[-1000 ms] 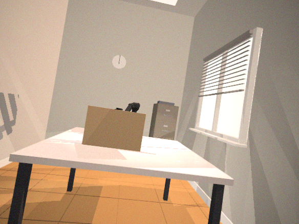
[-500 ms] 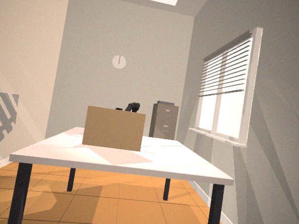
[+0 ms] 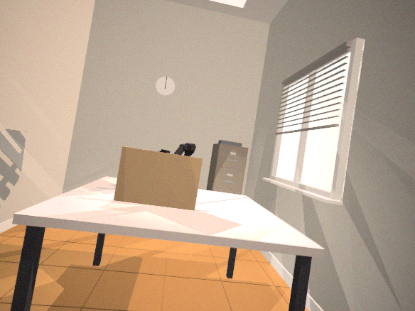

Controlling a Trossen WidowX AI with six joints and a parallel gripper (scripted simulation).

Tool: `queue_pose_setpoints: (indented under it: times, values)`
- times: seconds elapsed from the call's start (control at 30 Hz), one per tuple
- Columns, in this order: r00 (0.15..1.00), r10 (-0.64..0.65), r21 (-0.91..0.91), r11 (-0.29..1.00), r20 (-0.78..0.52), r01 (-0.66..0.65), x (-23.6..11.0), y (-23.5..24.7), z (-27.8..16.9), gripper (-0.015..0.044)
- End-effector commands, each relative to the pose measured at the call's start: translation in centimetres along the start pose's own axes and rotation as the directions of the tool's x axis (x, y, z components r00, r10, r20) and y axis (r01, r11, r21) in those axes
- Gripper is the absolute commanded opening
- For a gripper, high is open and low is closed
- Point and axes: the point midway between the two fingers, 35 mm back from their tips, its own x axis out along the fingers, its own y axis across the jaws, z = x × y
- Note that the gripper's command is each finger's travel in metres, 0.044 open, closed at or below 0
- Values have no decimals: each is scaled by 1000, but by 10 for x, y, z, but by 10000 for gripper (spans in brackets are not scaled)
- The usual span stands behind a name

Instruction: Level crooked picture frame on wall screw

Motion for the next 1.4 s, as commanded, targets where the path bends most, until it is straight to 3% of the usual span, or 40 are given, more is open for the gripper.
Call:
queue_pose_setpoints:
  times: [0.0, 0.1, 0.27, 0.43, 0.7, 1.37]
  values:
    - [1000, 0, 104, 995, 13, -2, -43, -1, 2, 260]
    - [1000, -5, 193, 981, 14, 2, -74, -7, -3, 260]
    - [1000, 15, 172, 985, 20, -19, -74, 1, 2, 260]
    - [998, 68, 178, 982, 1, -67, -111, 29, 10, 260]
    - [998, -57, 163, 985, 39, 50, -167, 35, 8, 260]
    - [997, -62, 164, 985, 41, 55, -168, 34, 8, 260]
